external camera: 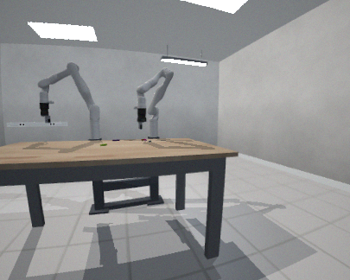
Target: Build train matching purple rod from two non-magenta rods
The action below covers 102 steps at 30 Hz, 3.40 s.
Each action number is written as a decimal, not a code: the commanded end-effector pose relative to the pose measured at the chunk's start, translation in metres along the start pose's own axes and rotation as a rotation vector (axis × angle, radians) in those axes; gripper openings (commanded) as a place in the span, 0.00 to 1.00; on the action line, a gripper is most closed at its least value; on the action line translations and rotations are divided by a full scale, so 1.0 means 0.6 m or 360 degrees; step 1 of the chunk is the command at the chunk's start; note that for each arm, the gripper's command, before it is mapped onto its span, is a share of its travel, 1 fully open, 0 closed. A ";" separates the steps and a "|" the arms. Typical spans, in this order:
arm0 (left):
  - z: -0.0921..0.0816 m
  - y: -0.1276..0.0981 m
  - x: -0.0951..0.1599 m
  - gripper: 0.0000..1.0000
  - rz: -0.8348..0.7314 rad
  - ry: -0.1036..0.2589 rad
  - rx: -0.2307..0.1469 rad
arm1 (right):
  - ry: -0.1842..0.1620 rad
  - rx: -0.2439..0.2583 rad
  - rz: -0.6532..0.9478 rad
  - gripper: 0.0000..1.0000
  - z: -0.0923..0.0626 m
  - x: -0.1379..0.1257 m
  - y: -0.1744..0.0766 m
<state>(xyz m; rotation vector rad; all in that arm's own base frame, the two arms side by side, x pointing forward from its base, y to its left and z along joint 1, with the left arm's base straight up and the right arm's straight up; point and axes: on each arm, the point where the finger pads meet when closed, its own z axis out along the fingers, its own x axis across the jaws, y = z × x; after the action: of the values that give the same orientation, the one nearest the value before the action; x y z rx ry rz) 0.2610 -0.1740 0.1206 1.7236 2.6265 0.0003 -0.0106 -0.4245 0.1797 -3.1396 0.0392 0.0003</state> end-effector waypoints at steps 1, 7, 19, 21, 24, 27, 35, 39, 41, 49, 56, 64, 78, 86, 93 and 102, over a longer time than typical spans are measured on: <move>-0.001 -0.018 -0.018 0.24 0.0144 -0.0001 -0.0001 | 0.0000 -0.0003 0.0000 1.00 -0.001 0.000 0.001; -0.001 -0.078 -0.065 0.24 0.0571 -0.0001 -0.0001 | 0.0000 -0.0003 0.0000 1.00 -0.001 0.000 0.001; -0.001 -0.160 -0.111 0.24 0.1085 -0.0001 -0.0002 | 0.0000 -0.0003 0.0000 1.00 -0.001 0.000 0.001; -0.001 -0.160 -0.111 0.24 0.1085 -0.0001 -0.0002 | 0.0000 -0.0003 0.0000 1.00 -0.001 0.000 0.001; -0.001 -0.160 -0.111 0.24 0.1085 -0.0001 -0.0002 | 0.0000 -0.0003 0.0000 1.00 -0.001 0.000 0.001; -0.001 -0.160 -0.111 0.24 0.1085 -0.0001 -0.0002 | 0.0000 -0.0003 0.0000 1.00 -0.001 0.000 0.001; 0.001 -0.160 -0.111 0.24 0.1085 -0.0001 -0.0002 | 0.0000 -0.0003 0.0000 1.00 -0.001 0.000 0.001; 0.012 -0.160 -0.111 0.24 0.1086 -0.0001 -0.0002 | 0.0000 -0.0003 0.0000 1.00 -0.001 0.000 0.001; 0.021 -0.160 -0.112 0.24 0.1086 -0.0001 -0.0002 | 0.0000 -0.0003 0.0000 1.00 -0.001 0.000 0.001; 0.062 -0.160 -0.112 0.24 0.1086 -0.0001 -0.0002 | 0.0000 -0.0003 0.0000 1.00 -0.001 0.000 0.001; 0.112 -0.160 -0.112 0.24 0.1086 -0.0001 -0.0002 | 0.0000 -0.0003 0.0000 1.00 -0.001 0.000 0.001; 0.138 -0.159 -0.112 0.24 0.1086 -0.0001 -0.0002 | 0.0000 -0.0003 0.0000 1.00 -0.001 0.000 0.001; 0.145 -0.159 -0.113 0.24 0.1086 -0.0001 -0.0002 | 0.0000 -0.0003 0.0000 1.00 -0.001 0.000 0.001; 0.145 -0.159 -0.113 0.24 0.1086 -0.0001 -0.0002 | 0.0000 -0.0003 0.0000 1.00 -0.001 0.000 0.001; 0.145 -0.159 -0.113 0.24 0.1086 -0.0001 -0.0002 | 0.0000 -0.0003 0.0000 1.00 -0.001 0.000 0.001; 0.145 -0.159 -0.113 0.24 0.1086 -0.0001 -0.0002 | 0.0000 -0.0003 0.0000 1.00 -0.001 0.000 0.001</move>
<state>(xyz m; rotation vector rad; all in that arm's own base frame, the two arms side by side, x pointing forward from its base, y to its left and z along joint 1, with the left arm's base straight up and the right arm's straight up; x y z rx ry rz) 0.1998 -0.2737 0.0329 2.5030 1.8989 0.0001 -0.0106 -0.4245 0.1797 -3.1396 0.0392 0.0003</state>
